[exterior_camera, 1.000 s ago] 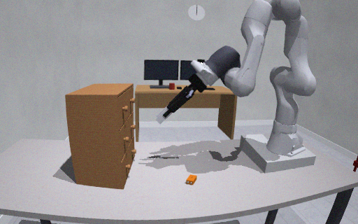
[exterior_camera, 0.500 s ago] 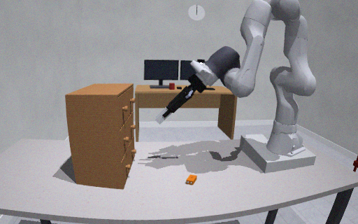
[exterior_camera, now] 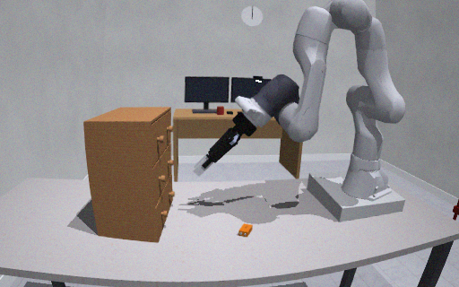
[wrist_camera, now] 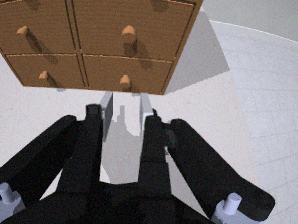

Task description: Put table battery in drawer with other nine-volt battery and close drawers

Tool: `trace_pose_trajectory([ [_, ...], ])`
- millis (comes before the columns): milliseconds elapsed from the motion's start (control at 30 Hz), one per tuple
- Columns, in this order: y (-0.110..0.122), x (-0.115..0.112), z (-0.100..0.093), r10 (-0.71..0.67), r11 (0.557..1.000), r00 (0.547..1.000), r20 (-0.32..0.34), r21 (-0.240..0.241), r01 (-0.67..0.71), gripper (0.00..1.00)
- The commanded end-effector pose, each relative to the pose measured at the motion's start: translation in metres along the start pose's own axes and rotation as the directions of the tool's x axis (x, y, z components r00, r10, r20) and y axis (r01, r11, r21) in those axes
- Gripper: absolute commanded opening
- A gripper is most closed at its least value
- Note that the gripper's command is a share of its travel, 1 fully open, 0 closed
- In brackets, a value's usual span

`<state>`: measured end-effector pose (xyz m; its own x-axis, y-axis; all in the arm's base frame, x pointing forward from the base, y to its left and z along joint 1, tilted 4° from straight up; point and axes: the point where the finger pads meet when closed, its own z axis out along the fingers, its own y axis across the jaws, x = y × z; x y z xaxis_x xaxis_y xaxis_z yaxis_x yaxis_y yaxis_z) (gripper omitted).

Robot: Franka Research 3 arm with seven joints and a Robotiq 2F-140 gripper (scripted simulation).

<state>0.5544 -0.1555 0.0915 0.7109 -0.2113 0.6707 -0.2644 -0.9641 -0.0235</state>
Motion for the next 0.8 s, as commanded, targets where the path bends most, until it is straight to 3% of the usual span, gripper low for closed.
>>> trace_pose_trajectory([
  [0,-0.004,-0.001,0.025,0.041,0.999,0.999,-0.031,0.019,-0.041,0.2],
  [233,-0.006,-0.018,0.074,0.041,0.999,0.999,-0.03,0.019,-0.041,0.2],
  [500,-0.006,-0.024,0.091,0.041,0.999,0.999,-0.03,0.019,-0.041,0.2],
  [767,-0.006,-0.024,0.092,0.041,0.999,0.999,-0.03,0.019,-0.041,0.2],
])
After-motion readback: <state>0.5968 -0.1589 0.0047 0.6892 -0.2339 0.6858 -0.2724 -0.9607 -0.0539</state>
